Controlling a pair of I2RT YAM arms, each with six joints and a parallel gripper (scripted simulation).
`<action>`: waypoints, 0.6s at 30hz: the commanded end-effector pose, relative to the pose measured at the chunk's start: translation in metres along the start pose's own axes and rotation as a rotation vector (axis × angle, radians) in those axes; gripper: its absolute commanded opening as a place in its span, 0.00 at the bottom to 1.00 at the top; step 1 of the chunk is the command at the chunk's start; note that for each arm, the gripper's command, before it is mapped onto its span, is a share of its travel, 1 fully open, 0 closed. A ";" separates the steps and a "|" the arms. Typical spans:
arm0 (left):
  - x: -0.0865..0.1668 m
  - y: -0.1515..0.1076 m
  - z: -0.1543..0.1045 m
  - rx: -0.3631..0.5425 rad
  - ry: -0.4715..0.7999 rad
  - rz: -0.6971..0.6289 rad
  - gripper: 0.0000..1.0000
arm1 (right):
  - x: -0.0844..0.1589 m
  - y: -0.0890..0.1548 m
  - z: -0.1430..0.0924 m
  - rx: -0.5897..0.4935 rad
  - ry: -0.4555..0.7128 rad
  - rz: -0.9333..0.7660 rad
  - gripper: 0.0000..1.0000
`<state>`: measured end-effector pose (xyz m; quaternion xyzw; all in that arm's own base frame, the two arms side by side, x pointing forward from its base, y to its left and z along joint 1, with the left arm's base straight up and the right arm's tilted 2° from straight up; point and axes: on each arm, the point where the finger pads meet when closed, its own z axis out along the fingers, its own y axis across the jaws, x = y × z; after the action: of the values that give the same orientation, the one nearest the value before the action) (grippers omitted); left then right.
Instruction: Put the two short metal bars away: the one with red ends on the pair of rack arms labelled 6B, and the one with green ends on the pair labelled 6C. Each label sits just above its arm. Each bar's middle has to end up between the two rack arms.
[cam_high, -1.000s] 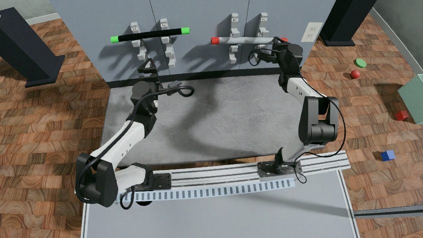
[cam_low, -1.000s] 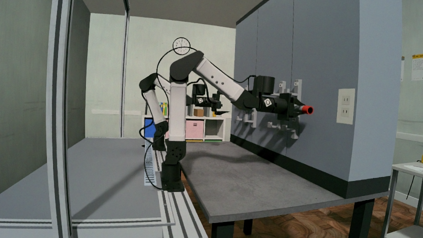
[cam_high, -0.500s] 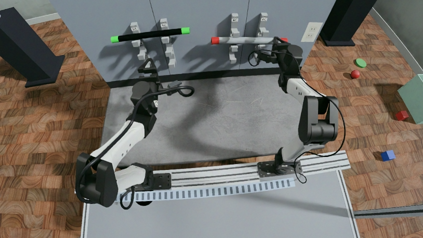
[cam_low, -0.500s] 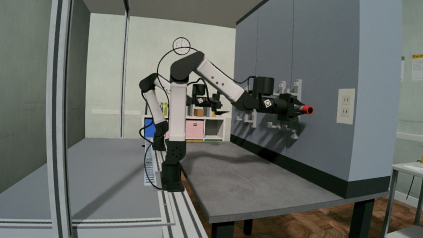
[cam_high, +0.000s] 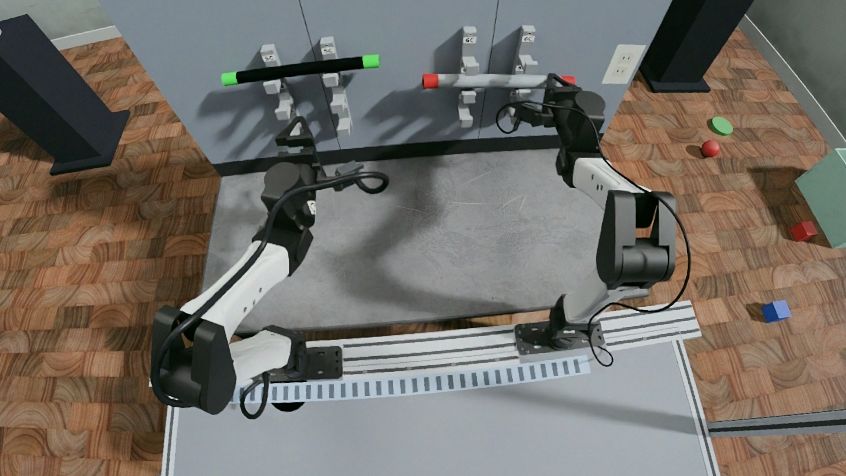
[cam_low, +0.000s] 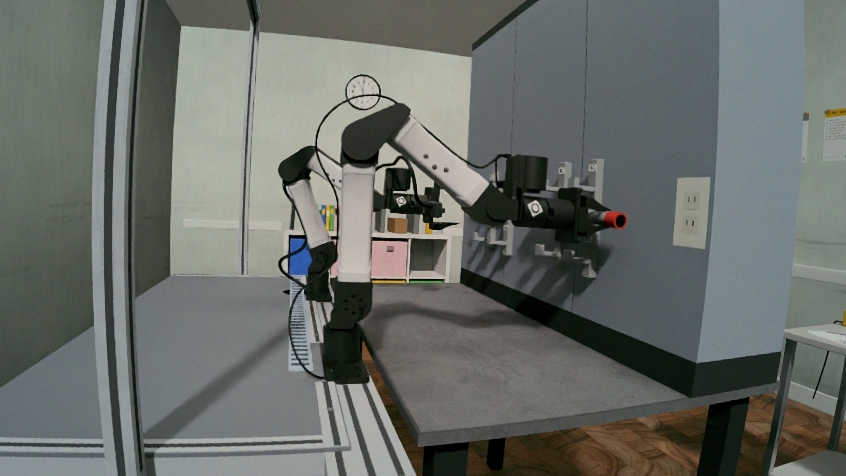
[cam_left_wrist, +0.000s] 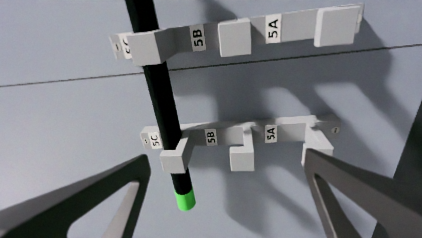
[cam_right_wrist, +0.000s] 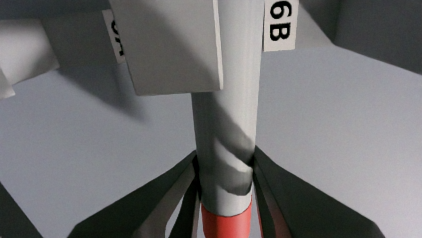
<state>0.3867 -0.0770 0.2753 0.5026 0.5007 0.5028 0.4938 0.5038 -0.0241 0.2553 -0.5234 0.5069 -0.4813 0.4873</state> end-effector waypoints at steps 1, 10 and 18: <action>0.001 0.003 -0.004 -0.007 -0.006 -0.012 1.00 | 0.001 -0.001 0.001 0.023 0.007 0.024 0.00; 0.001 0.003 -0.004 -0.007 -0.006 -0.012 1.00 | 0.001 0.002 0.001 0.023 0.007 0.024 0.00; 0.001 0.003 -0.004 -0.007 -0.006 -0.012 1.00 | 0.001 0.005 0.001 0.023 0.007 0.024 0.00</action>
<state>0.3867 -0.0770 0.2753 0.5026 0.5007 0.5028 0.4938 0.5037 -0.0241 0.2552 -0.5180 0.5025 -0.4862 0.4927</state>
